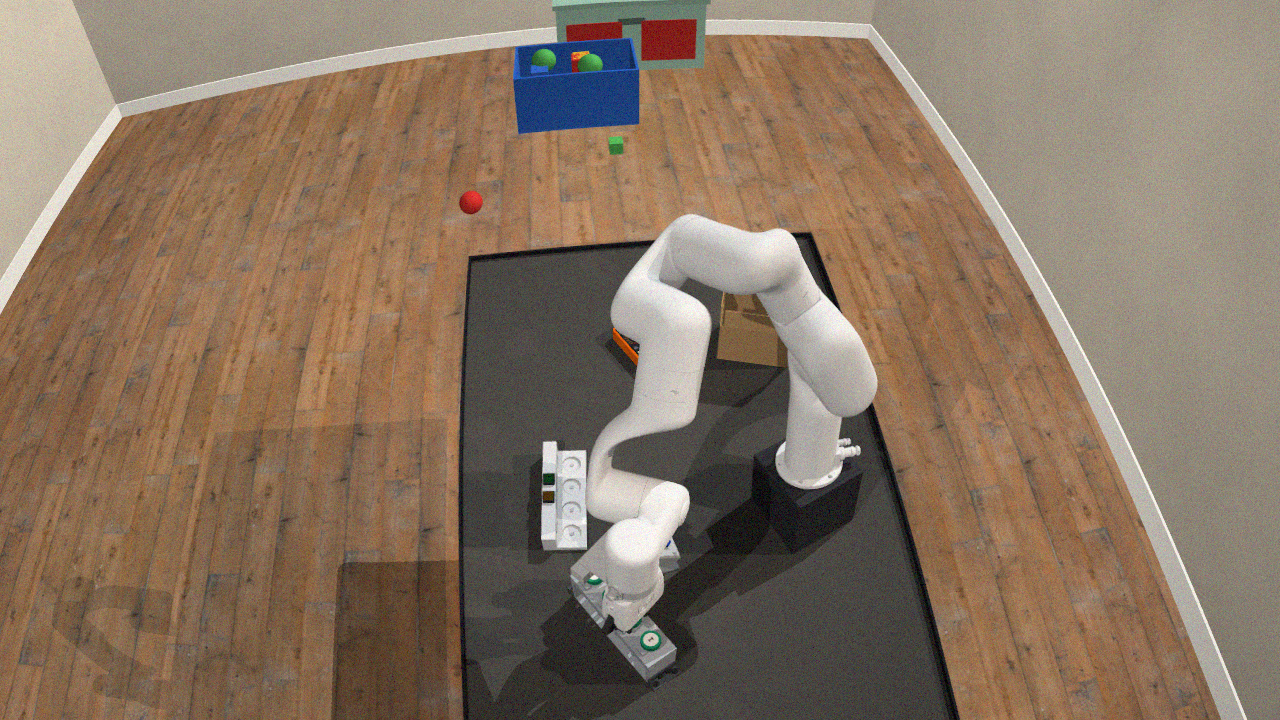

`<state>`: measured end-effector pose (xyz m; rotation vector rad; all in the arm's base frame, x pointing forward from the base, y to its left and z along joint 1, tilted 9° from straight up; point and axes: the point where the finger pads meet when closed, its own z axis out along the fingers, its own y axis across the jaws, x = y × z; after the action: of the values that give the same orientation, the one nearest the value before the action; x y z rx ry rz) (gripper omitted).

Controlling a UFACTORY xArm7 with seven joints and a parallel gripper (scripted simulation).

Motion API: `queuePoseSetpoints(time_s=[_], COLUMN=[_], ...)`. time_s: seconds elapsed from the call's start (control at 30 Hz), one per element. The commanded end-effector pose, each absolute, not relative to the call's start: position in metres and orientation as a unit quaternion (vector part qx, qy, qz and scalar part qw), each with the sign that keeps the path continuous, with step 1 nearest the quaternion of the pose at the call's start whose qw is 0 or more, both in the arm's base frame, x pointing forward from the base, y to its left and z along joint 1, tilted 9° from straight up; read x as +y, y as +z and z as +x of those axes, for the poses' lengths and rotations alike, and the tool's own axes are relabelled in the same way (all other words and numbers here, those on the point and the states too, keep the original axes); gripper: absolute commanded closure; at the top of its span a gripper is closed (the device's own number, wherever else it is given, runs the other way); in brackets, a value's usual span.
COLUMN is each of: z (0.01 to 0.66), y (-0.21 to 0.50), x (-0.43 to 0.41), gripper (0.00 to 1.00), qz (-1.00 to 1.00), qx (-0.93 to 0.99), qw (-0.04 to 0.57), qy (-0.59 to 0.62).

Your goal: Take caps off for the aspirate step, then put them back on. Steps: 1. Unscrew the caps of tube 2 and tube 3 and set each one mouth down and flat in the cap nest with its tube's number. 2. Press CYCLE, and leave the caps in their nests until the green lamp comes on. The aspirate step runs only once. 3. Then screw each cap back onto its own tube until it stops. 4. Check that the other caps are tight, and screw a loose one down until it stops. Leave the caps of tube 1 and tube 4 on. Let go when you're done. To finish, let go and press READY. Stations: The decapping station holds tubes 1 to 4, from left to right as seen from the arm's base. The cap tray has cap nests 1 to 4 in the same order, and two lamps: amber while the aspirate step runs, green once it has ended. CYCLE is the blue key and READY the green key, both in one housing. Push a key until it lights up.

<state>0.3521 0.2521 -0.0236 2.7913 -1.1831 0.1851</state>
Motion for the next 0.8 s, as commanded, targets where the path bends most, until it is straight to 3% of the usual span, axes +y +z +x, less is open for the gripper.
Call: queuePoseSetpoints(time_s=[0.0, 0.07, 0.1, 0.43, 0.53, 0.77], z=[0.3534, 0.3535, 0.3535, 0.3535, 0.3535, 0.3534], y=[-0.0222, -0.0222, -0.0222, -0.0222, -0.0207, -0.0181], x=[0.2533, 0.2533, 0.2533, 0.2532, 0.2534, 0.2536], gripper=[1.0, 1.0, 0.54, 0.54, 0.54, 0.54], qz=[0.925, 0.925, 0.925, 0.925, 0.871, 0.868], qx=[-0.373, -0.373, -0.373, -0.373, -0.485, -0.491], qw=[0.052, 0.052, 0.052, 0.052, 0.045, 0.045], qy=[0.054, 0.054, 0.054, 0.054, 0.06, 0.06])
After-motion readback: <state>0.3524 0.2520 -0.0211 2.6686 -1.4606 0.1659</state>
